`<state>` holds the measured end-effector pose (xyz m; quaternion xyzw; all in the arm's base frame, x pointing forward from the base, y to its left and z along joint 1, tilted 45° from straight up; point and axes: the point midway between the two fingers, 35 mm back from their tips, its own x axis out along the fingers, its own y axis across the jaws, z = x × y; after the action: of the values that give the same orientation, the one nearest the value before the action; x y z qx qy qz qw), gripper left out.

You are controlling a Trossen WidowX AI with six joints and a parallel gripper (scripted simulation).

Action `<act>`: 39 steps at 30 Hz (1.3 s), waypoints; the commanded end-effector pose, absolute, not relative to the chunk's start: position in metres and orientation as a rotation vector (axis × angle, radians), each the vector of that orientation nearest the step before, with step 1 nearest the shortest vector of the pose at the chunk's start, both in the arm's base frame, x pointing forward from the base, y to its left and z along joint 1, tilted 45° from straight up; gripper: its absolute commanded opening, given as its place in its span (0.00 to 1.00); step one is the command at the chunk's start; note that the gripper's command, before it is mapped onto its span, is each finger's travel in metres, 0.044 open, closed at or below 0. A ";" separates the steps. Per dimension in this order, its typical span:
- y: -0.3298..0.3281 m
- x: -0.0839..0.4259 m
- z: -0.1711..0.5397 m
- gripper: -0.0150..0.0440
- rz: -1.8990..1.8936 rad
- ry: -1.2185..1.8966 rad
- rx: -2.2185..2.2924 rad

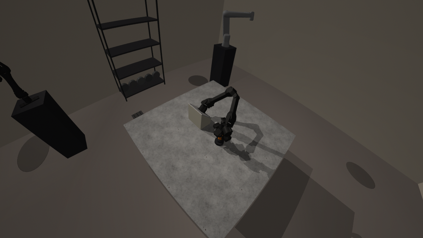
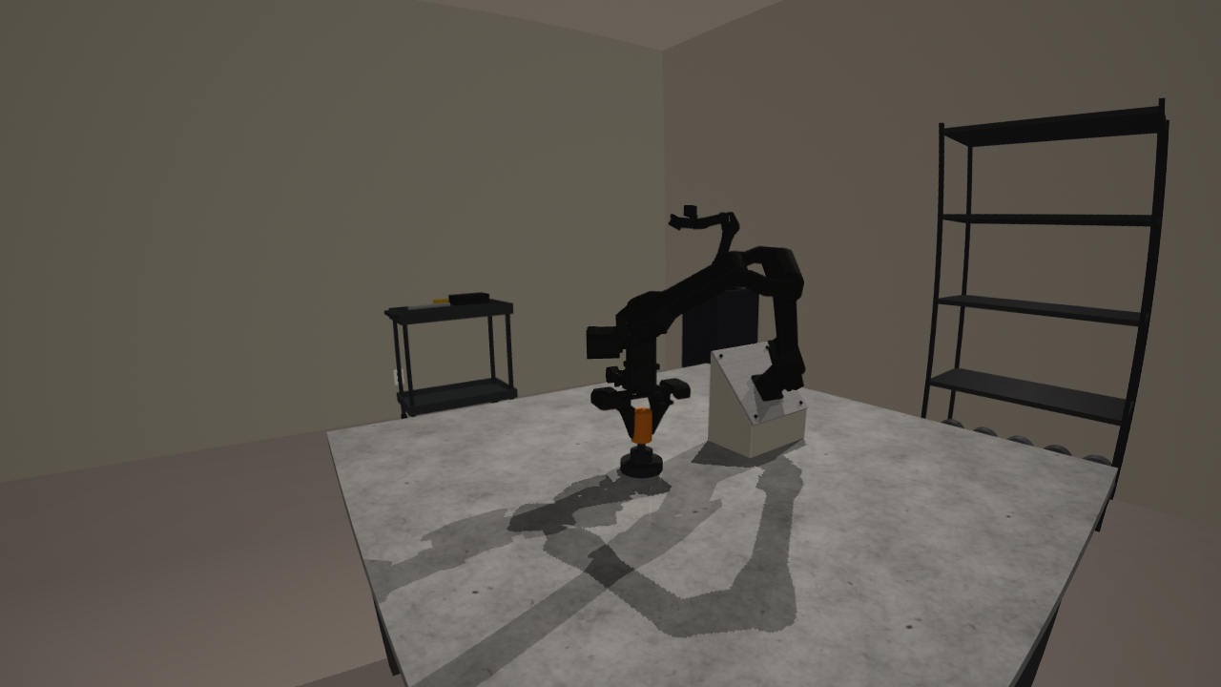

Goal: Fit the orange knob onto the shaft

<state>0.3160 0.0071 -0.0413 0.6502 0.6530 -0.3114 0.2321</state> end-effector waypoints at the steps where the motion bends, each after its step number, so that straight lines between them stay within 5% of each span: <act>1: 0.007 0.318 -0.043 0.25 -0.872 1.788 1.797; 39: 0.006 0.316 -0.043 0.25 -1.095 1.751 1.924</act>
<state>0.3164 0.0066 -0.0417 0.6707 0.6178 -0.3756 0.1657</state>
